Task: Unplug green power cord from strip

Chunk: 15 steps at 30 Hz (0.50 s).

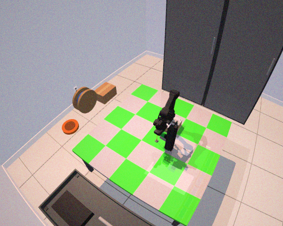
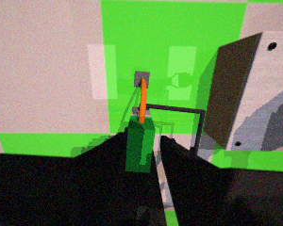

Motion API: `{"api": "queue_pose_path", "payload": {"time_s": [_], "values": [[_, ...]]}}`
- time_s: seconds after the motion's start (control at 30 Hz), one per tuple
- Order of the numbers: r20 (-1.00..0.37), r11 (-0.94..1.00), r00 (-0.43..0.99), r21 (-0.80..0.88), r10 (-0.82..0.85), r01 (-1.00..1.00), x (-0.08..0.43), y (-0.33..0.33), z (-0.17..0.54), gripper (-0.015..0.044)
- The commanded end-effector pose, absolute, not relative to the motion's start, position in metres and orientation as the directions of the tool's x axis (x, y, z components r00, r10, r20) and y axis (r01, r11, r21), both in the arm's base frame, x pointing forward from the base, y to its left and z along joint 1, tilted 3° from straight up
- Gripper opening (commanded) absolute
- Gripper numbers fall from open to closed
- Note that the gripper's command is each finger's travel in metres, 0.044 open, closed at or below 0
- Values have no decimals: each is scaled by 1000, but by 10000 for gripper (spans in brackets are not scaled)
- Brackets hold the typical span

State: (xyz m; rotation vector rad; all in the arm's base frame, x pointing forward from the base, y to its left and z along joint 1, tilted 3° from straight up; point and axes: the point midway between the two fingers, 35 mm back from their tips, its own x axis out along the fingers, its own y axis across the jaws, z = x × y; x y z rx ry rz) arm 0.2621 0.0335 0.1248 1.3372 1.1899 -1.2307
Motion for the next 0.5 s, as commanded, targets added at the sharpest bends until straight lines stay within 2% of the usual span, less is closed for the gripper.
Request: {"api": "queue_pose_path", "payload": {"time_s": [0.0,0.47], "values": [[-998,-99,31,25,56,995,264,36,126,160],[-998,-99,31,25,56,995,264,37,114,160]]}}
